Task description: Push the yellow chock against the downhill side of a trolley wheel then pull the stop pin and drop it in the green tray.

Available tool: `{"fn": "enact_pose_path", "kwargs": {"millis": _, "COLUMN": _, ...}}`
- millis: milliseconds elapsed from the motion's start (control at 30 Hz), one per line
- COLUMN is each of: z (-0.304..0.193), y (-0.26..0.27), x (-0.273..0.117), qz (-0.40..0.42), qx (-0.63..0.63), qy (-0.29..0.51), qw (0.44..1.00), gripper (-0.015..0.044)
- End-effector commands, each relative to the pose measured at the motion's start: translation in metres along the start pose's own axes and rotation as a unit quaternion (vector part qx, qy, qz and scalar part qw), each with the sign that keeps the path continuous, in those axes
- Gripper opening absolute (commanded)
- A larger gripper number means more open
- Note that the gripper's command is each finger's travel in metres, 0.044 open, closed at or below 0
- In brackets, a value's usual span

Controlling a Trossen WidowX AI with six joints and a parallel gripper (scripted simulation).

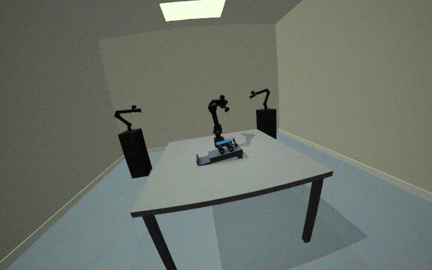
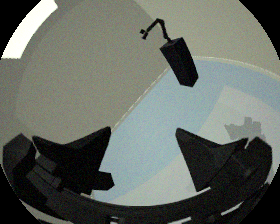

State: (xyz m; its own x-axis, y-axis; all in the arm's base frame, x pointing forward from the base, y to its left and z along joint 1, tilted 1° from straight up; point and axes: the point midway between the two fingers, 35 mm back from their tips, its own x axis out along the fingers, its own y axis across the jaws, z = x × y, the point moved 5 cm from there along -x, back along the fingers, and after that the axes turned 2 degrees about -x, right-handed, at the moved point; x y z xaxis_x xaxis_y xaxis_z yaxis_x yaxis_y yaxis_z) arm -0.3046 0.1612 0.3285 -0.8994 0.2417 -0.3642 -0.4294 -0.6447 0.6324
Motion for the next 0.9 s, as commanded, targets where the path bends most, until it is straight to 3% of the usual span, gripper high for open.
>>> {"fn": "enact_pose_path", "kwargs": {"millis": 0, "z": 0.000, "y": -0.001, "x": 0.000, "qz": -0.001, "qx": 0.001, "qy": 0.000, "qw": 1.000, "gripper": 0.0374}}
{"fn": "enact_pose_path", "kwargs": {"millis": 233, "z": 0.015, "y": -0.043, "x": -0.008, "qz": -0.064, "qx": 0.066, "qy": -0.021, "qw": 0.996, "gripper": 0.0190}}
{"fn": "enact_pose_path", "kwargs": {"millis": 500, "z": 0.030, "y": -0.113, "x": -0.030, "qz": -0.164, "qx": 0.195, "qy": -0.062, "qw": 0.965, "gripper": 0.0190}}
{"fn": "enact_pose_path", "kwargs": {"millis": 867, "z": 0.036, "y": -0.199, "x": -0.081, "qz": -0.280, "qx": 0.357, "qy": -0.133, "qw": 0.881, "gripper": 0.0190}}
